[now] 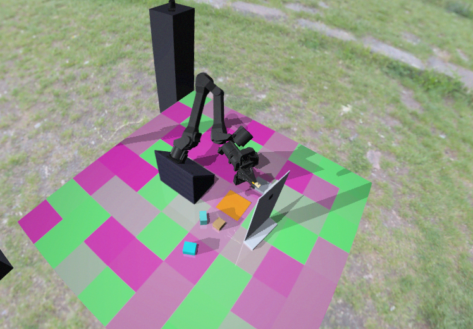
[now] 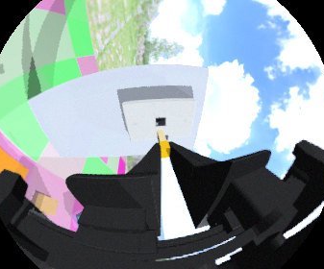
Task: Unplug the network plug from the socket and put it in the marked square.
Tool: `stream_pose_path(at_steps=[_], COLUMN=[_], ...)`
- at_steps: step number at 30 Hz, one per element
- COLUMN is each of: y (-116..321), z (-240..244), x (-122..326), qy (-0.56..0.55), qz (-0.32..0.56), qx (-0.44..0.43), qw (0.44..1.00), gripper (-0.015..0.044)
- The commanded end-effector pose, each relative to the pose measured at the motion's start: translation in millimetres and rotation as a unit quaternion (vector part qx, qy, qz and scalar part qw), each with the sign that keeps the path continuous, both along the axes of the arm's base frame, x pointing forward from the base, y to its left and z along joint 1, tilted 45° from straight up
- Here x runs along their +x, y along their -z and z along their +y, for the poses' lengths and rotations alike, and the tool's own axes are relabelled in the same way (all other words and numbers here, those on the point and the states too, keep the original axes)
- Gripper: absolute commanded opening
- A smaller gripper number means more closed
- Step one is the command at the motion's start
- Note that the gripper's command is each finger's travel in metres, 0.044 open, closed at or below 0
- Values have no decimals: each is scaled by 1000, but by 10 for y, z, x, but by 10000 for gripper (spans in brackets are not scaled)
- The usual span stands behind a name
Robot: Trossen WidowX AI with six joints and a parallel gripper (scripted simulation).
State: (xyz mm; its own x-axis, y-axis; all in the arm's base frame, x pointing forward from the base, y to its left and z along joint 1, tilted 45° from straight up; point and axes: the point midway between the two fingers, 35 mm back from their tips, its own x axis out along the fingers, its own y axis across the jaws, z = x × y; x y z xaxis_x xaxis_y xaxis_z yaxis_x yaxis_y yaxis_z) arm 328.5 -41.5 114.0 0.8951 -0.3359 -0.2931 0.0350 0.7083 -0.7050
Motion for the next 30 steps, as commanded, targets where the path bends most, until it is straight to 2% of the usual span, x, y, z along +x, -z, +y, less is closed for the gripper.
stream_pose_path(at_steps=[1, 18, 30], y=[-3, -15, -200], z=[-3, 13, -190], x=[-20, -63, -143], qy=[3, 0, 1], qz=[0, 0, 1], qx=[1, 0, 0], qw=[1000, 1000, 1000], gripper=[0, 0, 0])
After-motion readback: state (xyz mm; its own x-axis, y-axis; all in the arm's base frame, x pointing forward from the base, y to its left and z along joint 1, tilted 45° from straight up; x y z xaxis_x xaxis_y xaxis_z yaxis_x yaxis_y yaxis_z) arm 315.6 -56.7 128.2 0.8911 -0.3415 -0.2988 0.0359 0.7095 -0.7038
